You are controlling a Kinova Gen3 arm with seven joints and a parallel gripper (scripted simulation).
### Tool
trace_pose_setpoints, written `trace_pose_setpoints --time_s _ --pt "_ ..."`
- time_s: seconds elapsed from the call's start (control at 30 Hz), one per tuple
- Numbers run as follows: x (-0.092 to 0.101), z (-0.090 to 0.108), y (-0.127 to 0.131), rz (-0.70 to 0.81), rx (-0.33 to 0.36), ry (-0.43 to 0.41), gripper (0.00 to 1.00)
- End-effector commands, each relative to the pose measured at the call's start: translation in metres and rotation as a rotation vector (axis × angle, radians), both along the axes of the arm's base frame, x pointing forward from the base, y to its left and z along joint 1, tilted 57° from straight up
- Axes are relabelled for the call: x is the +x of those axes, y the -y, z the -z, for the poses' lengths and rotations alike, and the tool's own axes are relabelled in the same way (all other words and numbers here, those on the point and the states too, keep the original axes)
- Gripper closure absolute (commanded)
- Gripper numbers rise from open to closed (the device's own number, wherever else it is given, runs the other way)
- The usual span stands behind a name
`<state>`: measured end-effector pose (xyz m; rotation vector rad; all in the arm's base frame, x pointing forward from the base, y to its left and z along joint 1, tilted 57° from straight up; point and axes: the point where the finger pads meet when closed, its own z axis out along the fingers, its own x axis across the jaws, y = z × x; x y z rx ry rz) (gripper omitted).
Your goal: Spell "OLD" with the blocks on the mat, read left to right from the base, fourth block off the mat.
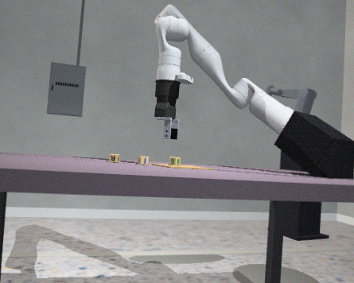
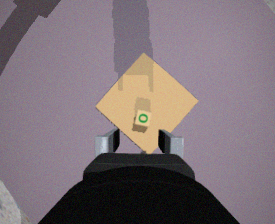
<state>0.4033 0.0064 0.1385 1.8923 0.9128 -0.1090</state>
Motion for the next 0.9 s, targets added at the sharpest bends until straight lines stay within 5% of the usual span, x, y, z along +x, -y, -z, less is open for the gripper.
trace_pose_setpoints --time_s 0.0,0.87 --pt "0.0051 -0.0056 0.0011 0.003 0.033 0.01 0.0" --pt "0.009 -0.0062 0.0007 -0.007 0.052 0.007 0.0"
